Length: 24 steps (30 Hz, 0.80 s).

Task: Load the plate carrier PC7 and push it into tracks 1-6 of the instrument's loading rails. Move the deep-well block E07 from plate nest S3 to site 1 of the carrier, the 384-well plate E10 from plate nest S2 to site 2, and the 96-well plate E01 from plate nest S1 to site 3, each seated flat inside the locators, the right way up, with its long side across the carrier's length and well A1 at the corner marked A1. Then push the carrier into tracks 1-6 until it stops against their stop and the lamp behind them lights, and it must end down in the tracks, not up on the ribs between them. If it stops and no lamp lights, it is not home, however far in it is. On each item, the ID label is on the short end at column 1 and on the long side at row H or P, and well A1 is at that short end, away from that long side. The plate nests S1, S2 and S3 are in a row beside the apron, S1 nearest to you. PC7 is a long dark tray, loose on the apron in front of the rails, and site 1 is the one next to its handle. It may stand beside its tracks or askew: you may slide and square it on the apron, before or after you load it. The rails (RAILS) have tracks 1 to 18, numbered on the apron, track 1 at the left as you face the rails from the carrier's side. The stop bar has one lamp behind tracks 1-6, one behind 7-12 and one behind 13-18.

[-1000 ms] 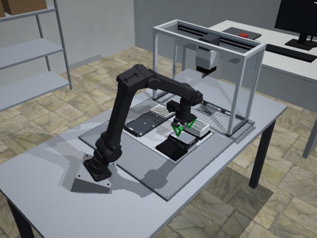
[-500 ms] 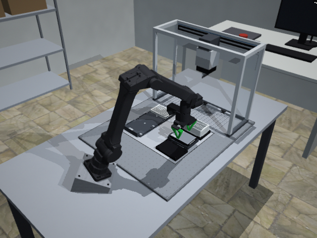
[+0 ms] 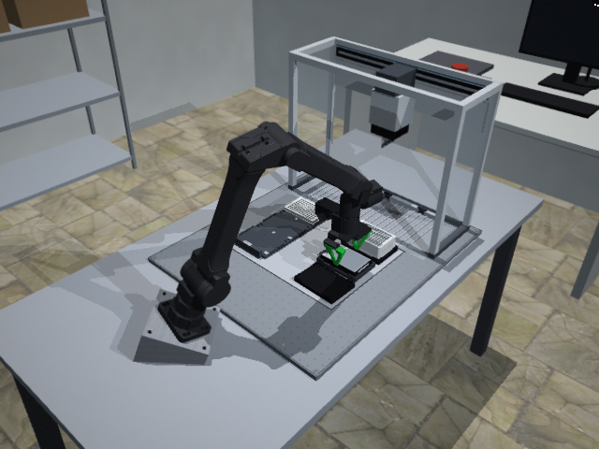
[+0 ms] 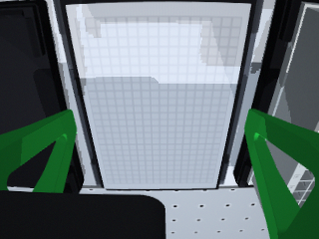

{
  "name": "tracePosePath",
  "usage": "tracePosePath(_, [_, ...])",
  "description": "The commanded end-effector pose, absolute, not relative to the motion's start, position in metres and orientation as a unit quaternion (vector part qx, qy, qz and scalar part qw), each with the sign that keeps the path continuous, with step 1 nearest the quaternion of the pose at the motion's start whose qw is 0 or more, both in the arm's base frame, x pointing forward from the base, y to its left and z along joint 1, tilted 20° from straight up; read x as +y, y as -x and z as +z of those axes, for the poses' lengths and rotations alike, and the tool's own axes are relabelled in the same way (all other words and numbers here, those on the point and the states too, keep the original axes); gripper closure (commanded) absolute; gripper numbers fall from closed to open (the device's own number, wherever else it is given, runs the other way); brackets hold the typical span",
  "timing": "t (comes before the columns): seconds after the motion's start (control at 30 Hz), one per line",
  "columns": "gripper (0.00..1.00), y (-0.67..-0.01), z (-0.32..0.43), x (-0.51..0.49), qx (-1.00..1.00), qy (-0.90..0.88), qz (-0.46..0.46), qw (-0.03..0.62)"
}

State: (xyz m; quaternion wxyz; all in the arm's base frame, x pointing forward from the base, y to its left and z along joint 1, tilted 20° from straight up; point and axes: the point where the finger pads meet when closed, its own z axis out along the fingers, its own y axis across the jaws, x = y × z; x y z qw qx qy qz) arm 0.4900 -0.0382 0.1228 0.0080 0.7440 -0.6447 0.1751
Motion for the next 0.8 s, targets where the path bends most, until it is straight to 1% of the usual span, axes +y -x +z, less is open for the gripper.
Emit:
tracePosePath(0.0, [0.00,-0.494,0.117,-0.044,-0.643,-0.745,0.176,0.007])
tracePosePath(0.27, [0.00,-0.495,0.111,-0.045,-0.643,-0.746,0.176,0.007])
tracePosePath(0.3, [0.00,-0.507,0.122,-0.043,-0.641,-0.745,0.186,-0.002])
tracePosePath(0.4, [0.00,-0.504,0.116,-0.044,-0.641,-0.745,0.183,0.001])
tracePosePath(0.43, [0.00,-0.504,0.127,-0.040,-0.642,-0.743,0.189,-0.005])
tracePosePath(0.57, [0.00,-0.504,0.127,-0.040,-0.642,-0.743,0.189,-0.005])
tracePosePath(0.6, [1.00,-0.503,0.128,-0.037,-0.637,-0.747,0.189,-0.006])
tracePosePath(0.77, [1.00,-0.503,0.128,-0.038,-0.642,-0.743,0.189,-0.005])
